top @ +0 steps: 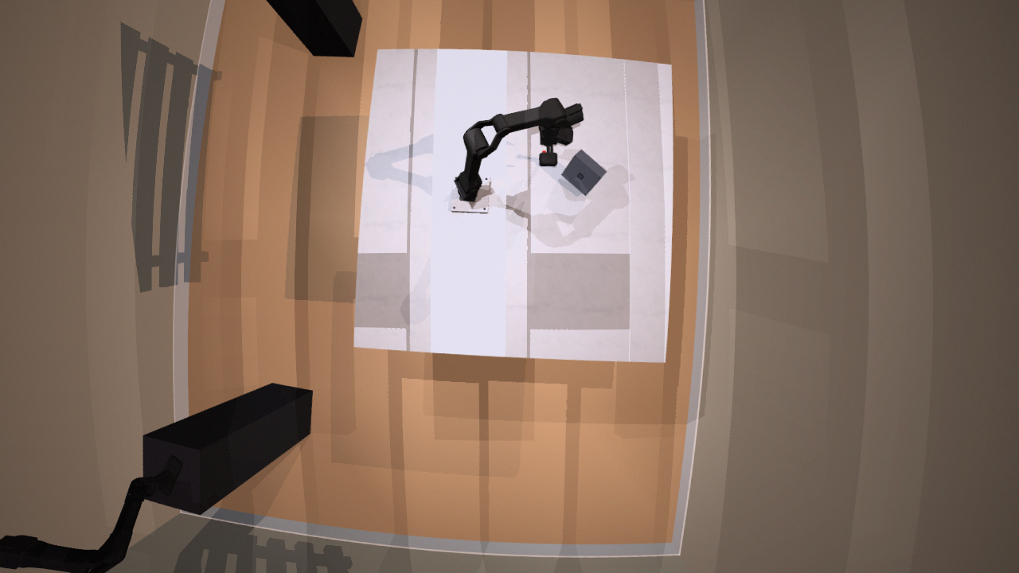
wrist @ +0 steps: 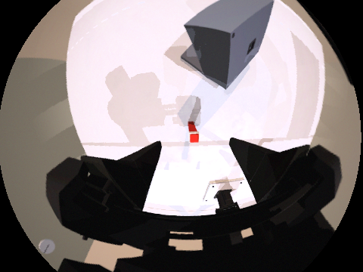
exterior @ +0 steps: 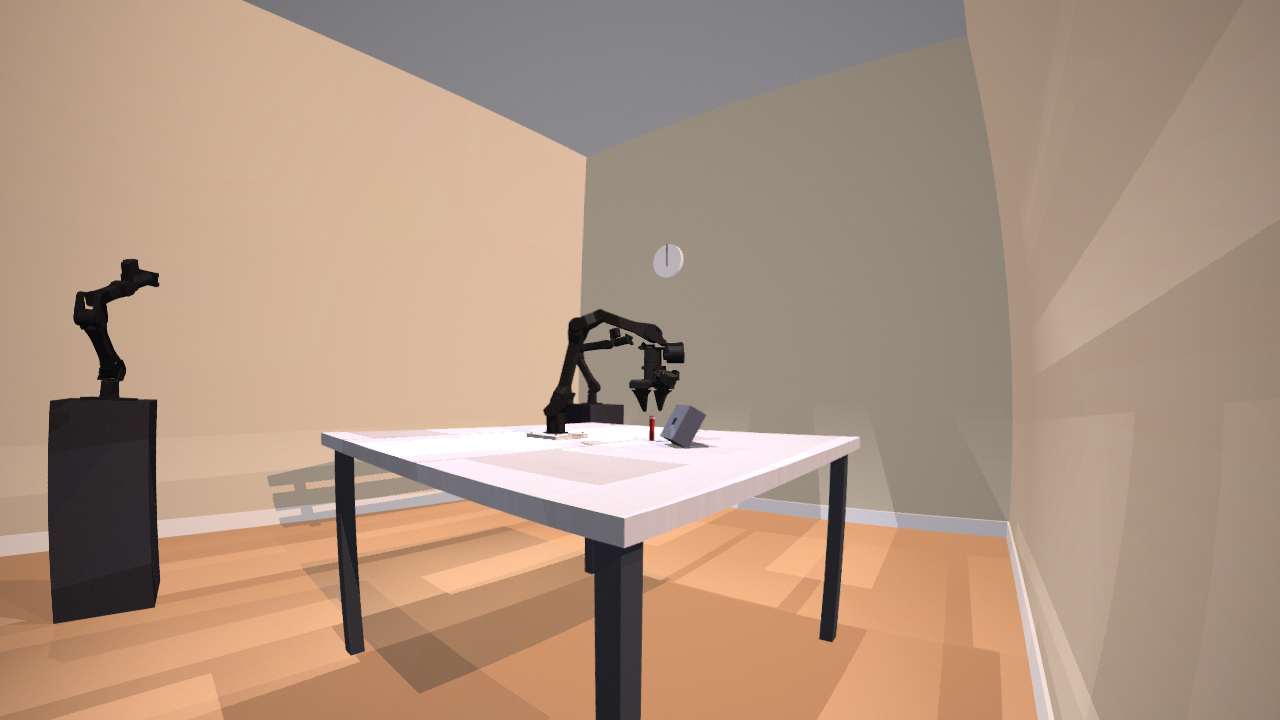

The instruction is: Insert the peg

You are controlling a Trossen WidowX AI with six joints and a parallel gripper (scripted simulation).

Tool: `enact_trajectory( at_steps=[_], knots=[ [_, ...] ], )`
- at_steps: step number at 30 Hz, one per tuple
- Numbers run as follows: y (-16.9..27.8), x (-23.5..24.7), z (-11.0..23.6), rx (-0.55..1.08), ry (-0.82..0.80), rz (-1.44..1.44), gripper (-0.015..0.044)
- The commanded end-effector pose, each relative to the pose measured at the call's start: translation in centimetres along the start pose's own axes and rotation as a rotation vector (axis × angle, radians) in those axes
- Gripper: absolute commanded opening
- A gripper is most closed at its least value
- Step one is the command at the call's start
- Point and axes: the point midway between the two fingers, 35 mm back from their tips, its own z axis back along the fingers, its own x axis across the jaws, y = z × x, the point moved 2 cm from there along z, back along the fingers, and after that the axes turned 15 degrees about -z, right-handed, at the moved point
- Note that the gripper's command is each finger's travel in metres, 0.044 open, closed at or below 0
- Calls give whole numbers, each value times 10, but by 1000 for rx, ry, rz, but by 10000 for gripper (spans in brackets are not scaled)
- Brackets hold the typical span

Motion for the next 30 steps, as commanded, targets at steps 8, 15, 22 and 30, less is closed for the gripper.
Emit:
enact_trajectory(
  at_steps=[8,15,22,30],
  knots=[
    [0,1,-18,6,1,-5,440],
    [0,1,-30,6,1,-5,440],
    [1,1,-41,6,1,-5,440],
    [2,0,-54,6,1,-5,440]
  ],
)
